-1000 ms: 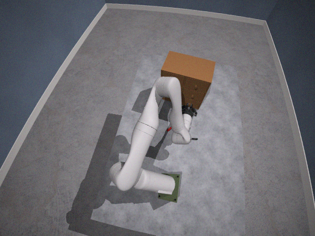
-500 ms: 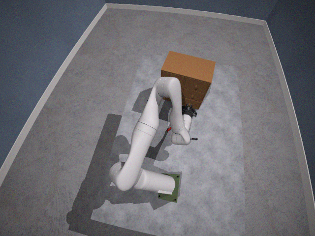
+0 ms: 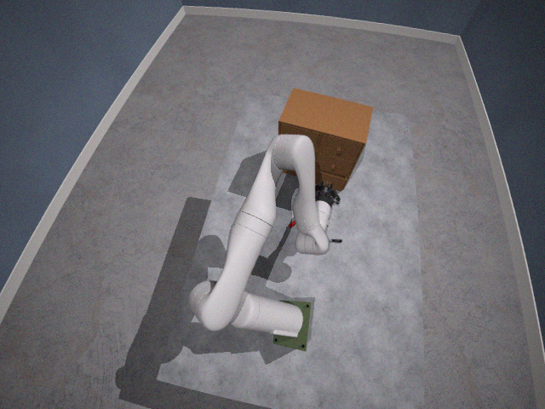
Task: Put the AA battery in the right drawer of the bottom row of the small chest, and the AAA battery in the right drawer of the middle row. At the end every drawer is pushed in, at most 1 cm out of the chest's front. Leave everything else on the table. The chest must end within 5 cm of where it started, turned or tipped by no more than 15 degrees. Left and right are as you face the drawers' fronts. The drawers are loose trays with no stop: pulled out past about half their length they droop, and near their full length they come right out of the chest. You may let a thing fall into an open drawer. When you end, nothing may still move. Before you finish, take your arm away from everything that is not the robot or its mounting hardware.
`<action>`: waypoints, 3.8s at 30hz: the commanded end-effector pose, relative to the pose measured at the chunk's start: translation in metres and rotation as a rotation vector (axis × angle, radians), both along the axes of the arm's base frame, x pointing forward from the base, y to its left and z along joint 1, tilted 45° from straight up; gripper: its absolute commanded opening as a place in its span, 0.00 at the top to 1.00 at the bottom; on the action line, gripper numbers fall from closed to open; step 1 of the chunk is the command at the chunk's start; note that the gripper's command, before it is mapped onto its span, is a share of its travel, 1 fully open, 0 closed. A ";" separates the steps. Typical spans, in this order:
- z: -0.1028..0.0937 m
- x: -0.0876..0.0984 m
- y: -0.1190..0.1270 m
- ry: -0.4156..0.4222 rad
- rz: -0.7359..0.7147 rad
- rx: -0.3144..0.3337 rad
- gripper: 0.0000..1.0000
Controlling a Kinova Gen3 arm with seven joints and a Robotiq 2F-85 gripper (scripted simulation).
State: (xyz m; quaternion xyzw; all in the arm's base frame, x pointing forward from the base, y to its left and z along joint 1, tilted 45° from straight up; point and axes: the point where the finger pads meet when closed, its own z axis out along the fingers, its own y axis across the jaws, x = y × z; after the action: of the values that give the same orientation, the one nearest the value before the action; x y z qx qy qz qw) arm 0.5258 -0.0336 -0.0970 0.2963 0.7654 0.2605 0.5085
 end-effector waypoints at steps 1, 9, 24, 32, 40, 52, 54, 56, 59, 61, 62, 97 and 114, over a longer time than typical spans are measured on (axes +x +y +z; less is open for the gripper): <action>-0.001 -0.005 0.001 0.005 0.000 0.002 0.87; 0.000 -0.013 0.002 0.005 0.000 0.002 0.87; 0.002 -0.032 0.005 0.005 0.000 0.002 0.87; 0.003 -0.041 0.006 0.005 0.000 0.002 0.87; 0.004 -0.048 0.007 0.005 0.000 0.002 0.87; 0.005 -0.053 0.008 0.005 0.000 0.002 0.87; 0.005 -0.053 0.008 0.005 0.000 0.002 0.87; 0.005 -0.053 0.008 0.005 0.000 0.002 0.87; 0.005 -0.054 0.008 0.005 0.000 0.002 0.87; 0.005 -0.054 0.008 0.005 0.000 0.002 0.87; 0.005 -0.054 0.008 0.005 0.000 0.002 0.87; 0.005 -0.060 0.009 0.005 0.000 0.002 0.67; 0.011 -0.103 0.016 0.005 0.000 0.002 0.67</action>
State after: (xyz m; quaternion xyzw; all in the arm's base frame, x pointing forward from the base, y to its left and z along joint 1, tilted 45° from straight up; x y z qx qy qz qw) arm 0.4262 -0.0181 -0.0841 0.2958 0.7653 0.2606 0.5089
